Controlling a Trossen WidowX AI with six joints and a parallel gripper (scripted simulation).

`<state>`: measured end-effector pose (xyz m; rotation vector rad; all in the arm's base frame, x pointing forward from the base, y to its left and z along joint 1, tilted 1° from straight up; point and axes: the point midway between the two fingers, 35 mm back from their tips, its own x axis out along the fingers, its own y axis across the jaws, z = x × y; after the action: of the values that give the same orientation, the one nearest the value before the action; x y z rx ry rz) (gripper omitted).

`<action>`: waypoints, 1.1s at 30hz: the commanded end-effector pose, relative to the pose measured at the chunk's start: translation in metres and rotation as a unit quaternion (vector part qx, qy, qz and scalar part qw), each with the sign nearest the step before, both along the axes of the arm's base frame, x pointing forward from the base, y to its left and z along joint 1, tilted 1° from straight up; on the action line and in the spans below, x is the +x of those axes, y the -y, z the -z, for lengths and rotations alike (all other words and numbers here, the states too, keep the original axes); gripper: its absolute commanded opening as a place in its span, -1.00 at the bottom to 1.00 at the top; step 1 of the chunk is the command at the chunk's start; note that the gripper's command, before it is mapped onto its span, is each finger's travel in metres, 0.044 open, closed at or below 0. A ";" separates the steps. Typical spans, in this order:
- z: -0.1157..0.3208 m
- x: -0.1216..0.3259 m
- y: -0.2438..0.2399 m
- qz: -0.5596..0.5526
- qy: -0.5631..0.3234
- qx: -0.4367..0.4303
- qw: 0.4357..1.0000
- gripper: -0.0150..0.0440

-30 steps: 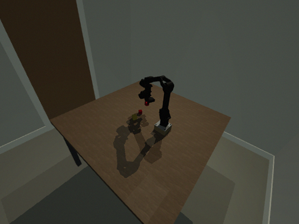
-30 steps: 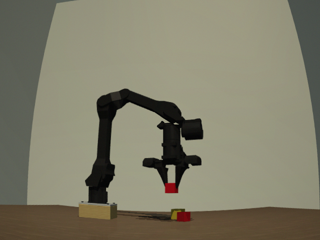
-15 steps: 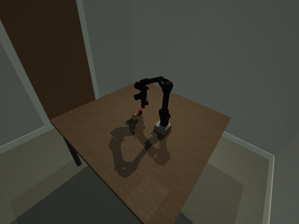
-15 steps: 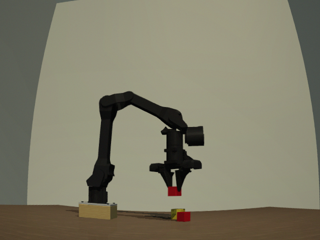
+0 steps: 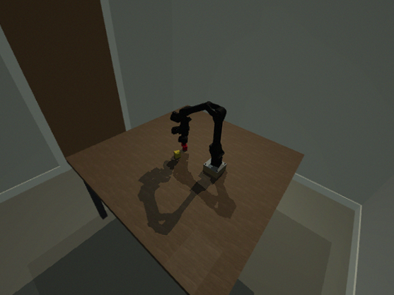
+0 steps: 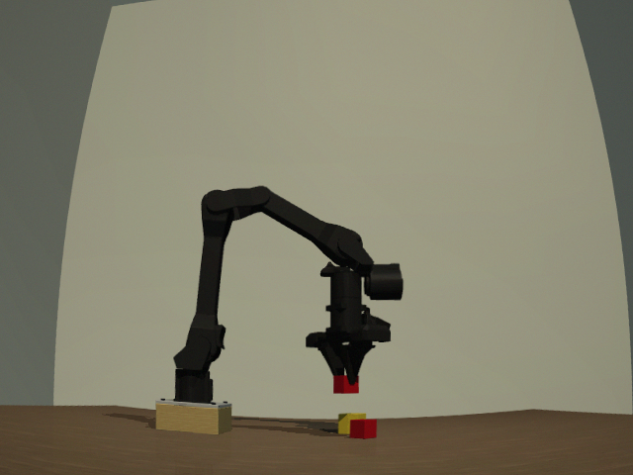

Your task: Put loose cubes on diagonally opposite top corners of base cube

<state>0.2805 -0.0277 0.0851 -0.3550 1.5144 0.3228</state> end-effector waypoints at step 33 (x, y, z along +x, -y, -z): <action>0.030 0.002 -0.050 0.146 -0.001 0.007 0.989 -0.14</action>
<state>0.2836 0.0219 0.0627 -0.1220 1.5308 0.1044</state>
